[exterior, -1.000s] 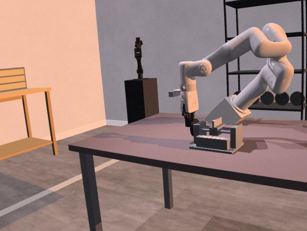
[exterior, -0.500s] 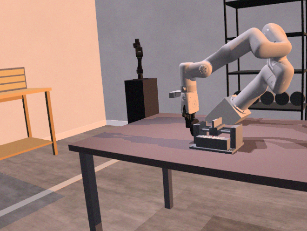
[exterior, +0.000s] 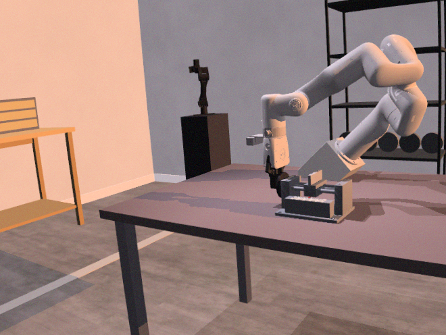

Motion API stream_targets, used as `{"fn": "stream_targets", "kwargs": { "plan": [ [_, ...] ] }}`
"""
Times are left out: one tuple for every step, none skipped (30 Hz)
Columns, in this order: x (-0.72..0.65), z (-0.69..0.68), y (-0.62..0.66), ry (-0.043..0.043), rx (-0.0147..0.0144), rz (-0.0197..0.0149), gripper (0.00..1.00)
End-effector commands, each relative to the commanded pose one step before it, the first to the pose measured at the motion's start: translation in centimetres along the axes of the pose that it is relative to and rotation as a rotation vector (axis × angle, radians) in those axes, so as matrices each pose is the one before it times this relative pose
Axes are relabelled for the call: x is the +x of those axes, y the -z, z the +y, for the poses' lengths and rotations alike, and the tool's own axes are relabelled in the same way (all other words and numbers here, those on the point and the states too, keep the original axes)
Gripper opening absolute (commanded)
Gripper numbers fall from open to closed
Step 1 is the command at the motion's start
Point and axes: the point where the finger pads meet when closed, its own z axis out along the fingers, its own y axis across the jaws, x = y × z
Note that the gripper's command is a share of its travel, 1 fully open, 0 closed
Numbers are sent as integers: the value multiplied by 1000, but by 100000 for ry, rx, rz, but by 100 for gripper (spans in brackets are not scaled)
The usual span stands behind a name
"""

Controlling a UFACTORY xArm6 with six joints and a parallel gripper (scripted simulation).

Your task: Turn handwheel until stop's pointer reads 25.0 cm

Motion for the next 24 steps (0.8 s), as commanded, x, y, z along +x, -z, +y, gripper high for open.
{"fn": "stream_targets", "kwargs": {
  "plan": [
    [28, -86, -509, 3, 110, 70, 6],
    [0, -28, -125, 0, 0, 0, 6],
    [0, -28, -128, -1, 0, 1, 6],
    [0, -50, -122, 0, 0, 0, 6],
    [0, -52, -124, 0, 0, 0, 6],
    [0, 0, 0, 0, 0, 0, 6],
    [0, 0, 0, 0, 0, 0, 6],
    [0, -53, -127, 0, 0, 0, 6],
    [0, -57, -125, 0, 0, 0, 6],
    [0, -72, -111, 0, 0, 0, 6],
    [0, -73, -114, 0, 0, 0, 6],
    [0, -74, -116, 0, 0, 0, 6],
    [0, -81, -104, 0, 0, 0, 6],
    [0, -86, -93, 0, 0, 0, 6],
    [0, -88, -95, 0, 0, 0, 6],
    [0, -89, -97, 0, 0, 0, 6],
    [0, -90, -78, 0, 0, 0, 6],
    [0, -91, -69, 0, 0, 0, 6],
    [0, -92, -70, 0, 0, 0, 6],
    [0, -94, -72, 0, 0, 0, 6],
    [0, -95, -64, 0, 0, 0, 6],
    [0, -96, -49, 0, 0, 0, 6],
    [0, 0, 0, 0, 0, 0, 6],
    [0, 0, 0, 0, 0, 0, 6]
  ]
}}
